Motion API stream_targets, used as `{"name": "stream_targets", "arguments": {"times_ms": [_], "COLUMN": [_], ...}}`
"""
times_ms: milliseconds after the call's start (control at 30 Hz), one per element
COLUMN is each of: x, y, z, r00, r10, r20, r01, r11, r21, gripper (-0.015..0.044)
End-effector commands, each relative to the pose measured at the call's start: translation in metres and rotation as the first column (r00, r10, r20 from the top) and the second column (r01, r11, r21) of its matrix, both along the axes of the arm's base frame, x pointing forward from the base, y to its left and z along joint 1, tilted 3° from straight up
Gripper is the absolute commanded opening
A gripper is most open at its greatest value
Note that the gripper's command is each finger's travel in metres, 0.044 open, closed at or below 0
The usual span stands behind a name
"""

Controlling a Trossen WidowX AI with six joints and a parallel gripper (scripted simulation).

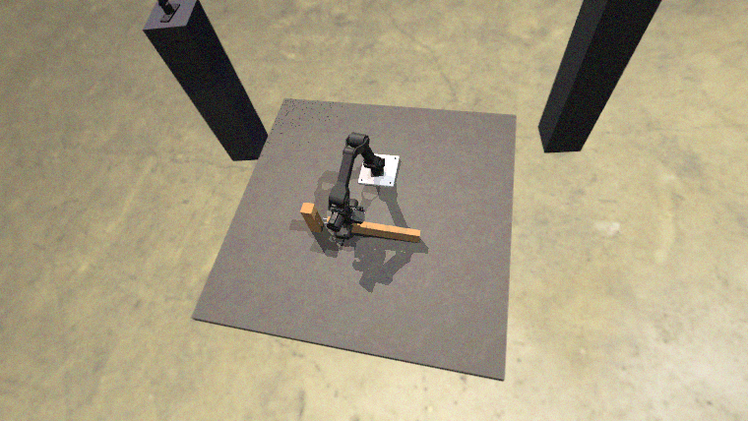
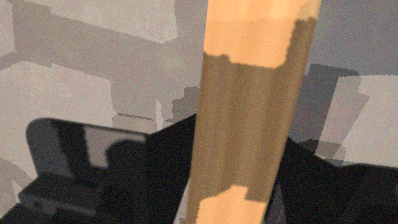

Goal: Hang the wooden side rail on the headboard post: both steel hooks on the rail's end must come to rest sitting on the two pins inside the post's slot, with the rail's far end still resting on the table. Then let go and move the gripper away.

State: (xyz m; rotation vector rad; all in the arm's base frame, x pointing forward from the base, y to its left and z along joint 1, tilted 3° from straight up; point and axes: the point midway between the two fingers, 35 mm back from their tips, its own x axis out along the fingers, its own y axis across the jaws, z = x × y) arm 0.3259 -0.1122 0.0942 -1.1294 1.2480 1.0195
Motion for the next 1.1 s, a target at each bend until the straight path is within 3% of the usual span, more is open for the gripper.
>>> {"name": "stream_targets", "arguments": {"times_ms": [0,1067], "x": [-0.0004,0.0015], "y": [-0.0022,-0.0052], "z": [0.0036,0.0055], "r00": [1.000,1.000], "r10": [0.001,0.001], "r20": [0.008,0.008], "r01": [-0.001,-0.001], "r11": [1.000,1.000], "r21": [-0.009,-0.009], "gripper": [0.0000,0.0000]}}
